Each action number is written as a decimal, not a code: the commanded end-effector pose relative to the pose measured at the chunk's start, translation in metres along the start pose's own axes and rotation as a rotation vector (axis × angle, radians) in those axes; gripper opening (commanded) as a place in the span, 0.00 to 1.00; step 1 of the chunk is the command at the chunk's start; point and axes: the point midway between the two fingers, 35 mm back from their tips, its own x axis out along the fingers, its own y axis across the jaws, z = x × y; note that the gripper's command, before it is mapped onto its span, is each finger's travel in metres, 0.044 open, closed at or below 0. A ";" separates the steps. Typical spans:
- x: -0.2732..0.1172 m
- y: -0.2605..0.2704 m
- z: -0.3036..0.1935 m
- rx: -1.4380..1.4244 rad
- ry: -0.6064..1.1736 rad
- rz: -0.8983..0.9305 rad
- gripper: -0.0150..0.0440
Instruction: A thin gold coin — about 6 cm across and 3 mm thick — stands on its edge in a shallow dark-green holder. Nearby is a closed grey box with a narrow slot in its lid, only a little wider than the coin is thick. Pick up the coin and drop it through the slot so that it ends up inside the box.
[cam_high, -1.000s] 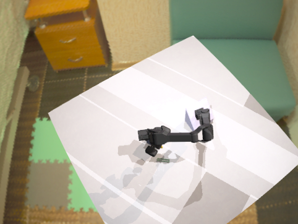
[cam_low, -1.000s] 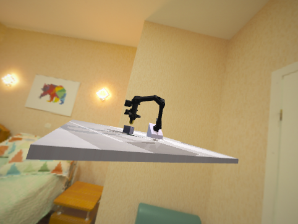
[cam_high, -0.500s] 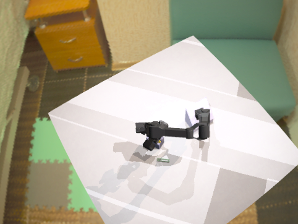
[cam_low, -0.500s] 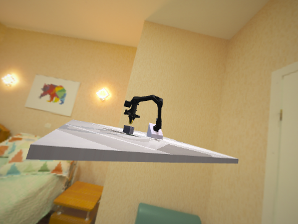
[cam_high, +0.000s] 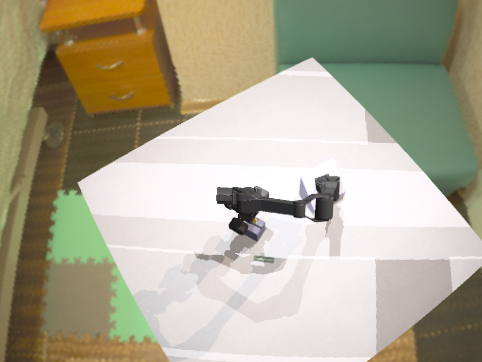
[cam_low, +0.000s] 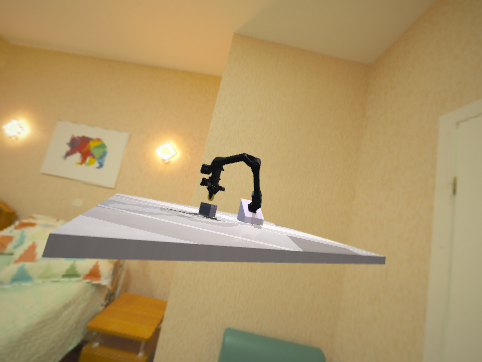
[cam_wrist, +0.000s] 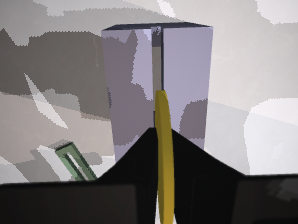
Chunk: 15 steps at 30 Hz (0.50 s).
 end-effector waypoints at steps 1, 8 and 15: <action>0.000 0.001 0.000 -0.005 -0.003 -0.001 0.25; 0.000 0.001 -0.001 -0.002 -0.001 0.000 0.25; -0.001 -0.001 0.001 -0.009 -0.001 -0.001 0.25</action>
